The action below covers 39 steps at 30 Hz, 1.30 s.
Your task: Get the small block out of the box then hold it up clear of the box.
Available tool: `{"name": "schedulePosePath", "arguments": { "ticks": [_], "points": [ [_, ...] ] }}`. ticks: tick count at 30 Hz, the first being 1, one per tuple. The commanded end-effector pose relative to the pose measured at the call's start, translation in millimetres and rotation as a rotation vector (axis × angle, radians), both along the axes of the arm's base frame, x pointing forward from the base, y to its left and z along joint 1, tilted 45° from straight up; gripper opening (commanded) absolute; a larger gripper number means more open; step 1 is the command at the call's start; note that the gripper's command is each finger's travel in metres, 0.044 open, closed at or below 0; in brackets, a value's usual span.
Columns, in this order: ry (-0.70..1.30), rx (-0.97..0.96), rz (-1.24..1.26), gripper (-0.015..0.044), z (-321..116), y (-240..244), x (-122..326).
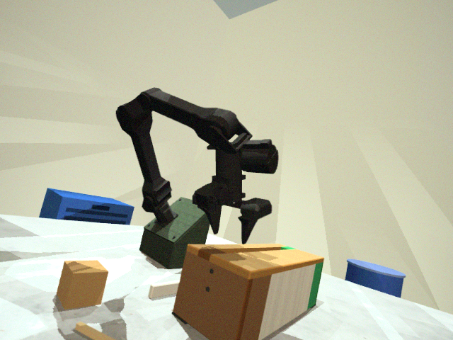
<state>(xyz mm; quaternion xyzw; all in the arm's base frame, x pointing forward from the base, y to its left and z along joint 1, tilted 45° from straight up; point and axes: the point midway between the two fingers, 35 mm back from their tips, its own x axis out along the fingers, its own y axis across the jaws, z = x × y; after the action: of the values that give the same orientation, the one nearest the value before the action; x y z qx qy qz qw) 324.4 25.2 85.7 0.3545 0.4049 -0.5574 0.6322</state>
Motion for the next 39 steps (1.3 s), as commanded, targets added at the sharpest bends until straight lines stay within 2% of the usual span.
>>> {"name": "schedulePosePath", "arguments": {
  "ticks": [1, 39],
  "points": [
    [0.003, -0.004, 0.002, 0.0400, -6.2, -5.4, 0.3],
    [-0.001, -0.003, 0.000, 0.0400, -45.5, -34.0, 0.6]
  ]
}}
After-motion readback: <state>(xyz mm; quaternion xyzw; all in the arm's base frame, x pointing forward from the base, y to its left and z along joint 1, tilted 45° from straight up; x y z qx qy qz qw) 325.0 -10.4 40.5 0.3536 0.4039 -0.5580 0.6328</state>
